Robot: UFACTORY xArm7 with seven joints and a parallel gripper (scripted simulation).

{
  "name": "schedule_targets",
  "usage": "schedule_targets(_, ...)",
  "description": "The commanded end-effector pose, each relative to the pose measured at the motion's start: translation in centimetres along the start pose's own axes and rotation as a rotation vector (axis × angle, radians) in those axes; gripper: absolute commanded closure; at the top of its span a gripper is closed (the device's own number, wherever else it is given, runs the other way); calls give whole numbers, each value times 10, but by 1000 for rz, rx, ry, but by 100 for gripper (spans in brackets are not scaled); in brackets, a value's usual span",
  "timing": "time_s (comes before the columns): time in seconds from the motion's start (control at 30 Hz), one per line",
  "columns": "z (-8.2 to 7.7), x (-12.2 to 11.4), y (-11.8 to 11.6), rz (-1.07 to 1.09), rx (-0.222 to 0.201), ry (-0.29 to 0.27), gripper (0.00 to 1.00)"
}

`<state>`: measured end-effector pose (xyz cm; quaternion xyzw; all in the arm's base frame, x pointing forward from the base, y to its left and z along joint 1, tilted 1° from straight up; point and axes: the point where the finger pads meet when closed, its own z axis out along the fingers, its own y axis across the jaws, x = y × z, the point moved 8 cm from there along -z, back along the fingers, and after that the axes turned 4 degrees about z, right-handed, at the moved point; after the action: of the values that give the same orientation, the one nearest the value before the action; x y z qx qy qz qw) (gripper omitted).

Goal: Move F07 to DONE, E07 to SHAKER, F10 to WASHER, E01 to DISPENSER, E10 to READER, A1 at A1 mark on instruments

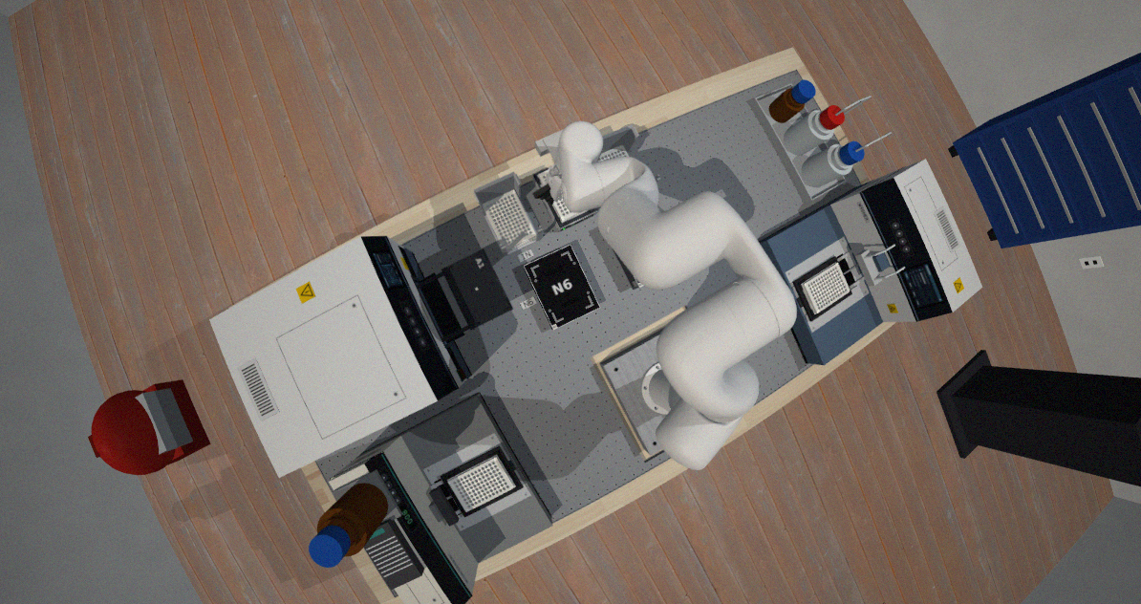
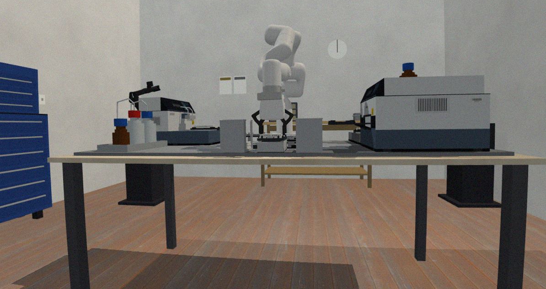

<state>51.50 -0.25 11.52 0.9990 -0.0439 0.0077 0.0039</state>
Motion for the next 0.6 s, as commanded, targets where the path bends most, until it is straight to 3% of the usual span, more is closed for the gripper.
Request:
schedule_targets(0.0,-2,2,0,0,1,6,100)
schedule_targets(0.57,-4,1,0,0,1,6,100)
